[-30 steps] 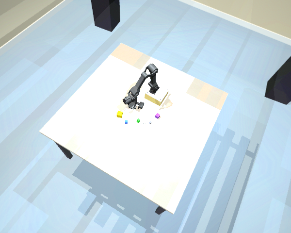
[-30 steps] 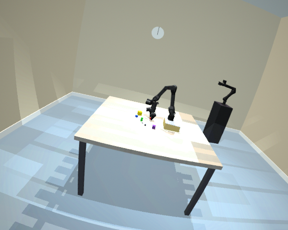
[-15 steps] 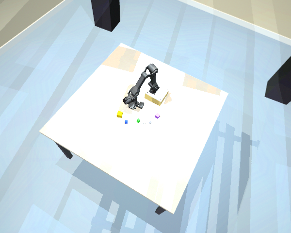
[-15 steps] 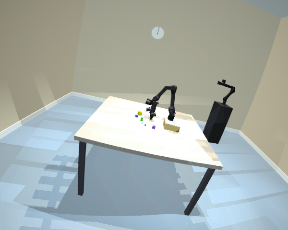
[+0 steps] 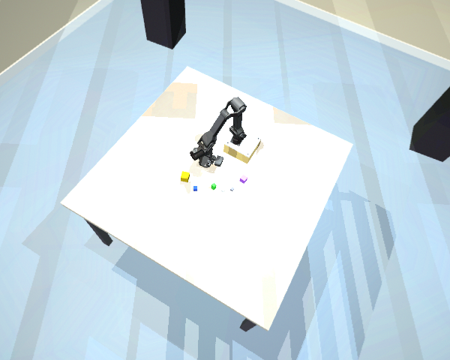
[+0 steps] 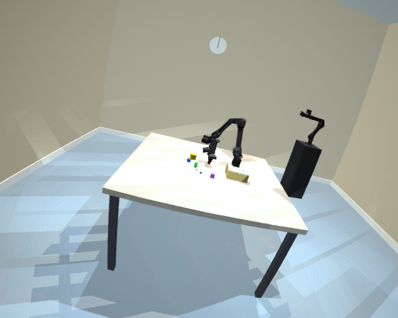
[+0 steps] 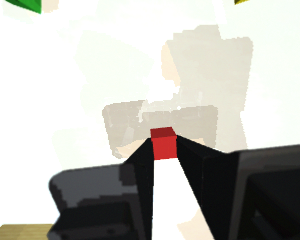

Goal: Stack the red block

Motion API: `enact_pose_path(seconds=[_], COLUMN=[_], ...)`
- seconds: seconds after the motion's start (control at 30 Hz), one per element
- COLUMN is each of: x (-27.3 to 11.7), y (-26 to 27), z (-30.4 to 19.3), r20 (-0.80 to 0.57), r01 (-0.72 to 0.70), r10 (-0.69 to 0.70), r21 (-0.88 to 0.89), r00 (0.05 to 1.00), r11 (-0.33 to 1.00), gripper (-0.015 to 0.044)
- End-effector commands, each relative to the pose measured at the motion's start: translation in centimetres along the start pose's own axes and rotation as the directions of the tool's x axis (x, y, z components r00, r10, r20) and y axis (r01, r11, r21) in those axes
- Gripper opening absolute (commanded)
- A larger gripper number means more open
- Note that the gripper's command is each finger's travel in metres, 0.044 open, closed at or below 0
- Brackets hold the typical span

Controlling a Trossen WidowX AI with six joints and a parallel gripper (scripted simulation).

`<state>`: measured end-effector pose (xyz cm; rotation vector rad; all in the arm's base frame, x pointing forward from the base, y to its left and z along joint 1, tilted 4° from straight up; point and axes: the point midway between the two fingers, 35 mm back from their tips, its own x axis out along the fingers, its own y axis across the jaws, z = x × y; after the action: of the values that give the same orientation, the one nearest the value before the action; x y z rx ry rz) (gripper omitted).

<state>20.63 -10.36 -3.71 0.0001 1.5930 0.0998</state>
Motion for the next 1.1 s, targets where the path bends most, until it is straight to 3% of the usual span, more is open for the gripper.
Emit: enact_pose_path(seconds=[0.0, 0.57, 1.07], x=[-2.0, -10.2, -10.7], y=[-0.2, -0.1, 0.8], z=[0.3, 0.2, 2.5], r20=[0.013, 0.013, 0.016], r01=[0.004, 0.005, 0.005], r10=[-0.004, -0.005, -0.005], r21=[-0.003, -0.003, -0.003], r00=[1.000, 1.000, 1.000], r11=[1.000, 1.000, 1.000], gripper=[0.0000, 0.0000, 0.0000])
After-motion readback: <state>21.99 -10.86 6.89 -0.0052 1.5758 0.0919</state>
